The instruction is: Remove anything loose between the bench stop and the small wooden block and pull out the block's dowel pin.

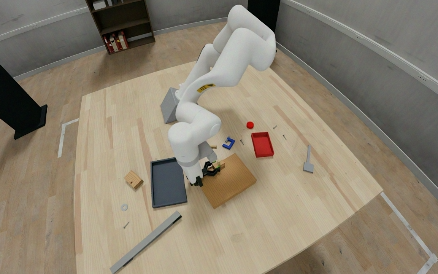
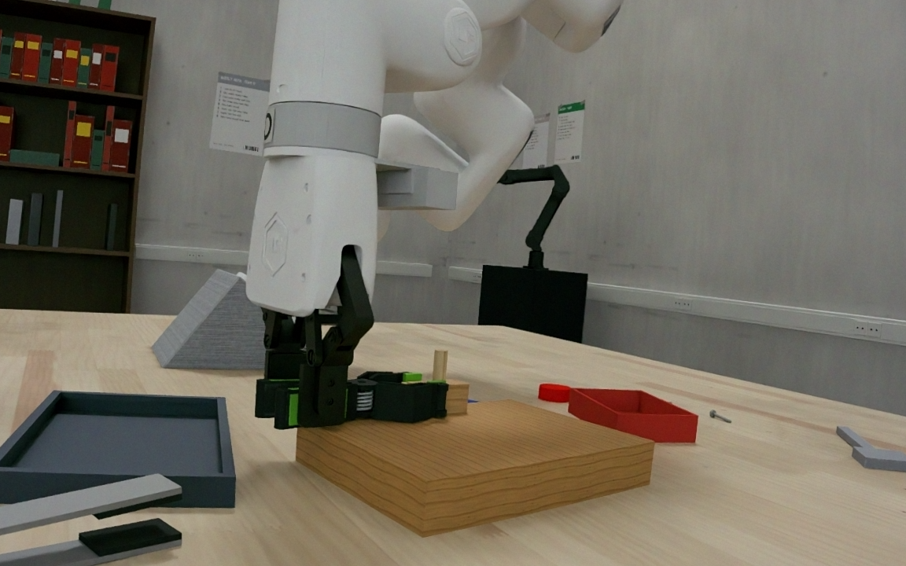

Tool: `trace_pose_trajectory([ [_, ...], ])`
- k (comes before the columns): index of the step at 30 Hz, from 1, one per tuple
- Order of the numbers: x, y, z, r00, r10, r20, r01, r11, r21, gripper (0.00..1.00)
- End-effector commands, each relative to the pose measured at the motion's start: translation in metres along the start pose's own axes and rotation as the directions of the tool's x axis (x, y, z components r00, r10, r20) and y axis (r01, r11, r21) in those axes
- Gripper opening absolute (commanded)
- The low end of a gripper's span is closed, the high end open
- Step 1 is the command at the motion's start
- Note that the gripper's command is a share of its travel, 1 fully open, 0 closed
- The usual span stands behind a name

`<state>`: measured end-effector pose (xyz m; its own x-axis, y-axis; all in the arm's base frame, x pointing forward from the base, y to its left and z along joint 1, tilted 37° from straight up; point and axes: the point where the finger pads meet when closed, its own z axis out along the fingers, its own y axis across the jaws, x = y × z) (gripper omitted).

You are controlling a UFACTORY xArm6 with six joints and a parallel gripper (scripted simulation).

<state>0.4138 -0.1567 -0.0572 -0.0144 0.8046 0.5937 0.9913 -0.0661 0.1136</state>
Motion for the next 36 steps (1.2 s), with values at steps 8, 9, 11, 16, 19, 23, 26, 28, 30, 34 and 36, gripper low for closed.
trace_pose_trajectory([
  [8,-0.001,0.001,-0.007,1.000,-0.001,0.003,0.001,1.000,-0.003,0.50],
  [9,-0.001,0.001,-0.009,1.000,-0.001,0.003,0.001,1.000,-0.003,0.50],
  [11,-0.001,0.001,-0.010,1.000,-0.001,0.003,0.001,1.000,-0.003,0.50],
  [16,-0.001,0.001,-0.017,1.000,-0.001,0.003,0.001,1.000,-0.003,0.50],
  [19,-0.001,0.001,-0.023,1.000,-0.001,0.003,0.001,1.000,-0.003,0.50],
  [23,-0.001,0.001,-0.033,1.000,-0.001,0.003,0.001,1.000,-0.003,0.50],
  [26,-0.001,0.001,-0.040,1.000,-0.001,0.003,0.001,1.000,-0.003,0.50],
  [28,-0.001,0.001,-0.043,1.000,-0.001,0.003,0.001,1.000,-0.003,0.50],
  [30,-0.001,0.001,-0.046,1.000,-0.001,0.003,0.001,1.000,-0.003,0.50],
  [34,-0.001,0.001,-0.055,1.000,-0.001,0.003,0.001,1.000,-0.003,0.50],
  [36,-0.001,0.001,-0.060,1.000,-0.001,0.003,0.001,1.000,-0.003,0.50],
])
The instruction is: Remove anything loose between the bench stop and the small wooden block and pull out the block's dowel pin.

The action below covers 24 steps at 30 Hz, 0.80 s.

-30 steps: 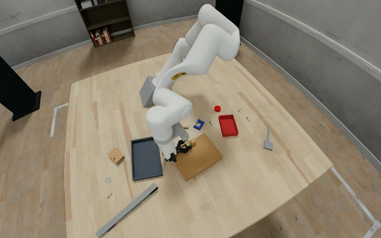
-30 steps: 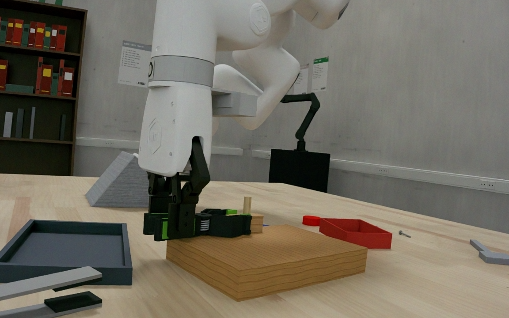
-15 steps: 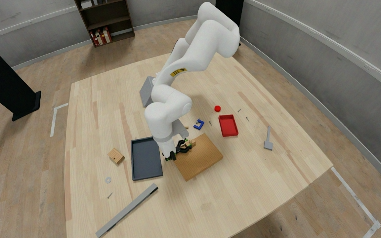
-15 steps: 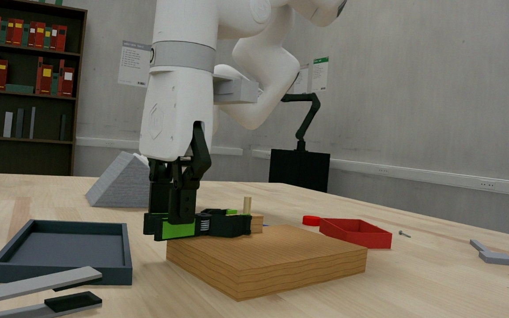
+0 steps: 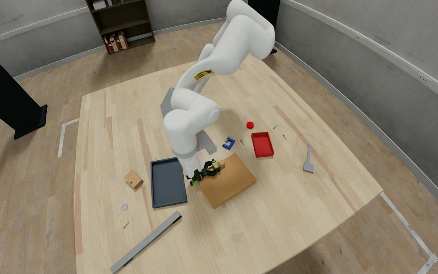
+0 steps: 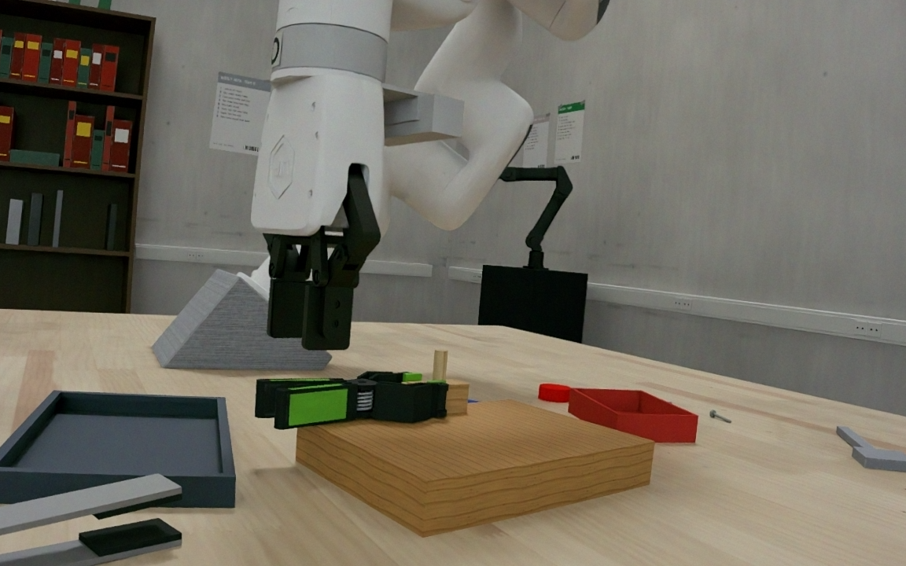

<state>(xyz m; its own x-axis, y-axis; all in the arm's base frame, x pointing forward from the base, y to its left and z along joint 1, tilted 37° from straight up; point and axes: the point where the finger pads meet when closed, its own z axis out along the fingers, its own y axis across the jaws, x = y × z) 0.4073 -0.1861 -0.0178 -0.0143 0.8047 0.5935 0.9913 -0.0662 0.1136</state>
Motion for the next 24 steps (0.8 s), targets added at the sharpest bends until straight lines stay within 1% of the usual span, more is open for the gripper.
trace_pose_trajectory([
  [1,-0.001,0.001,-0.012,1.000,-0.001,0.003,0.001,1.000,-0.003,0.50],
  [8,-0.001,0.001,-0.024,1.000,-0.001,0.003,0.001,1.000,-0.003,0.50],
  [17,-0.001,0.001,-0.031,1.000,-0.001,0.003,0.001,1.000,-0.003,0.50],
  [24,-0.001,0.001,-0.032,1.000,-0.001,0.003,0.001,1.000,-0.003,0.50],
])
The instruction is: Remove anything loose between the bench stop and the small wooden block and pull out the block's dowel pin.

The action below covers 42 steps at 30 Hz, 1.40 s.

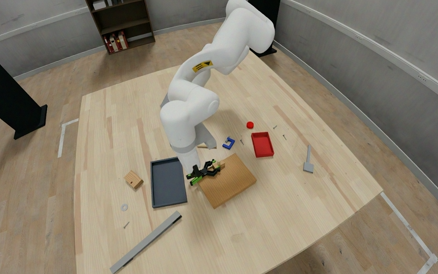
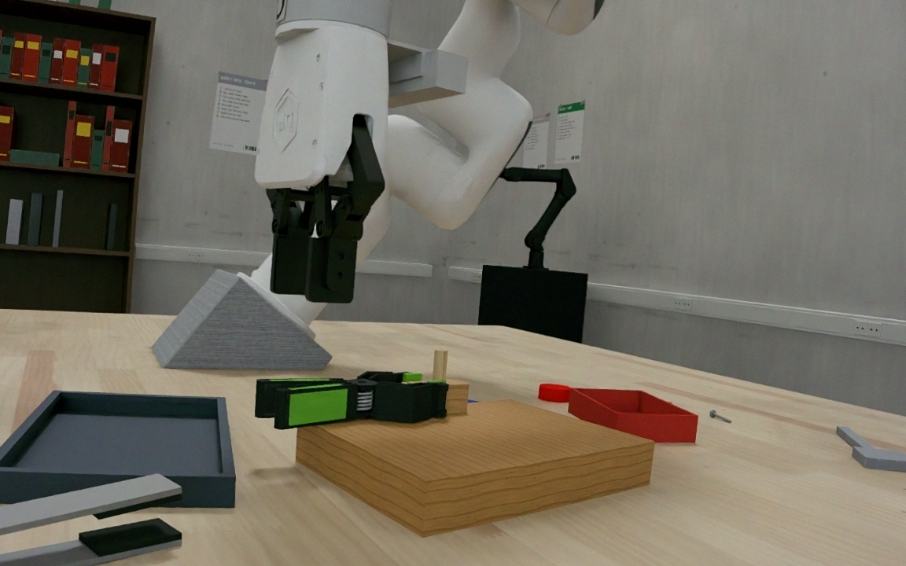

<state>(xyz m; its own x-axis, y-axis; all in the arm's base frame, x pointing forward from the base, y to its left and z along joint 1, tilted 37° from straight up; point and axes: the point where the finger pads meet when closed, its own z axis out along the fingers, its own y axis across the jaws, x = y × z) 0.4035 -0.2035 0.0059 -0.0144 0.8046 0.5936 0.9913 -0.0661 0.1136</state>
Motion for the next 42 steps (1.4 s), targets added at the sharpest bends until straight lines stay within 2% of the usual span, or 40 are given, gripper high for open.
trace_pose_trajectory([
  [1,-0.001,0.001,-0.003,1.000,-0.001,0.003,0.001,1.000,-0.003,0.50],
  [24,0.001,0.002,-0.003,1.000,0.028,0.003,-0.028,1.000,-0.003,0.50],
  [37,0.014,0.003,-0.005,0.978,0.207,0.003,-0.207,0.978,-0.004,0.50],
  [42,0.024,0.005,-0.007,0.940,0.342,0.003,-0.342,0.940,-0.004,0.50],
])
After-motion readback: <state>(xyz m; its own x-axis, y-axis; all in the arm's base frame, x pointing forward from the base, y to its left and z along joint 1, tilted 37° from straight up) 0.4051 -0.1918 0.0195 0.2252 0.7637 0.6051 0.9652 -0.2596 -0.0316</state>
